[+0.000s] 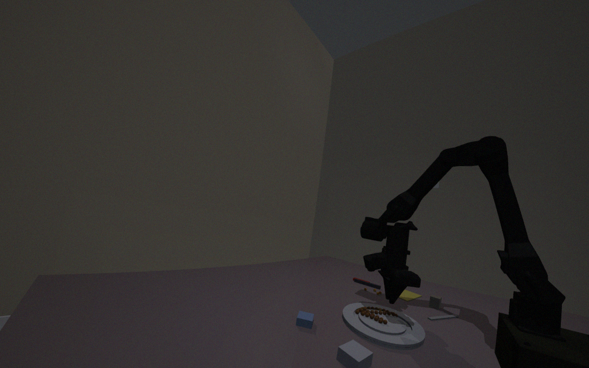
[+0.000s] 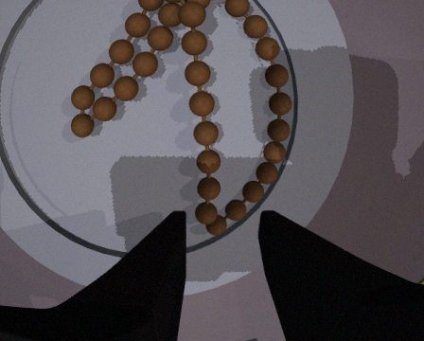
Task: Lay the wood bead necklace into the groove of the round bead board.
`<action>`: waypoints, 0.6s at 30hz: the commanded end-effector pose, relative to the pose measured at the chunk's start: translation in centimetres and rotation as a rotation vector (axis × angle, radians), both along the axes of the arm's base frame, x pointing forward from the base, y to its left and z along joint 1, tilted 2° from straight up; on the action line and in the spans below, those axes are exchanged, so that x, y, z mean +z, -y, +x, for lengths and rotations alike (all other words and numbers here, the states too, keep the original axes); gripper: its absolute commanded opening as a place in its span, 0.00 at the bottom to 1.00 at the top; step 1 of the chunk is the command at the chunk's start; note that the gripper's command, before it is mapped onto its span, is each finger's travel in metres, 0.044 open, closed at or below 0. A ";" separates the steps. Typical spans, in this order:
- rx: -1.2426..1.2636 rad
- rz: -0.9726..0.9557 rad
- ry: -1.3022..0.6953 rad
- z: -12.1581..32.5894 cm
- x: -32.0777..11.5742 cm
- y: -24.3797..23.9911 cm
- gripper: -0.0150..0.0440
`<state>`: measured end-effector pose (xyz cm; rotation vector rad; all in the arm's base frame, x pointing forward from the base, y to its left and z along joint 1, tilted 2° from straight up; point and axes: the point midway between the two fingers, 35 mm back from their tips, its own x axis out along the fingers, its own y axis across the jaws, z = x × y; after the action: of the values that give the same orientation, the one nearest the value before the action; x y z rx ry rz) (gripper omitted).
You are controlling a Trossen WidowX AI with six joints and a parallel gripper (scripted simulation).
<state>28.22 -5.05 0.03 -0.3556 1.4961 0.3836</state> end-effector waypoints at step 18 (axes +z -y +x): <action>-0.006 0.004 -0.006 0.0 -2.4 -0.1 0.46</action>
<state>28.33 -4.99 -1.84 -0.3560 1.4964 0.3845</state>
